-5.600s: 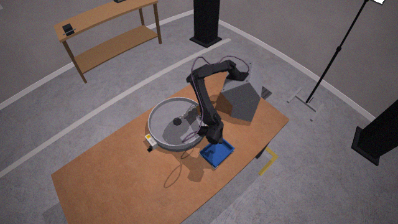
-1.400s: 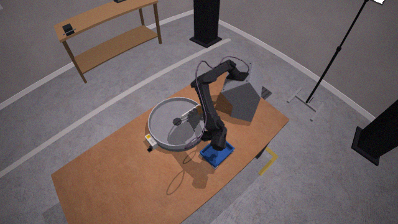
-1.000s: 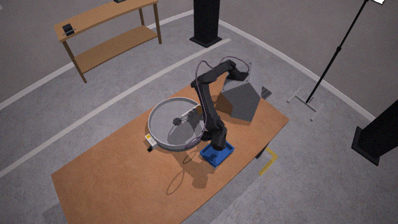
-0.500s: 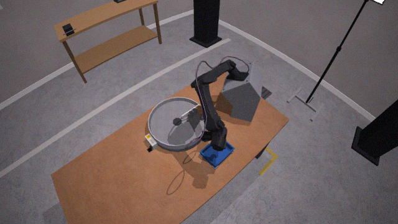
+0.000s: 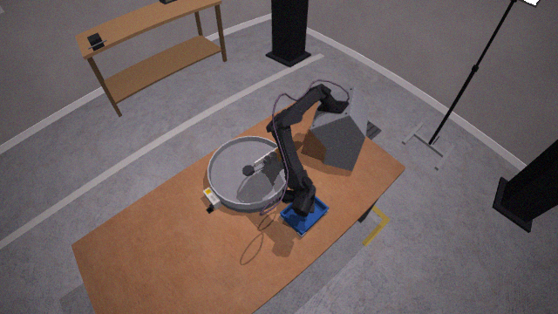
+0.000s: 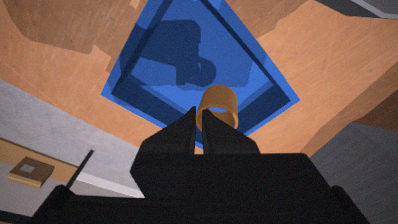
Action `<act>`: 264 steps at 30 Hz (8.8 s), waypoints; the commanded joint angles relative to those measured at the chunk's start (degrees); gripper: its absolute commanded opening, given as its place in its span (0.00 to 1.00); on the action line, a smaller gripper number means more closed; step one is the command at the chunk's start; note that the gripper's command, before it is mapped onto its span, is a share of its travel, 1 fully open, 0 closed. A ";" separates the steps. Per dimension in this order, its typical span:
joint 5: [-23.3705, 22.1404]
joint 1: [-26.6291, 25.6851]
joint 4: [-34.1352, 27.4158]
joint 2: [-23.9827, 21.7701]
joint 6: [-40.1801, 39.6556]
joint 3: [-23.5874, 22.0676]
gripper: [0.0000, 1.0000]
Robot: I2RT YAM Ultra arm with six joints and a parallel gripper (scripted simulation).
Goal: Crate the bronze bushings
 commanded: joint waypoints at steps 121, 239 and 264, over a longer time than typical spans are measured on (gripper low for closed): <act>0.79 2.92 0.89 -1.09 -0.59 2.51 0.00; 0.27 -1.25 8.68 4.78 -6.96 2.95 0.00; 0.35 -1.00 8.91 4.51 -5.84 2.74 0.00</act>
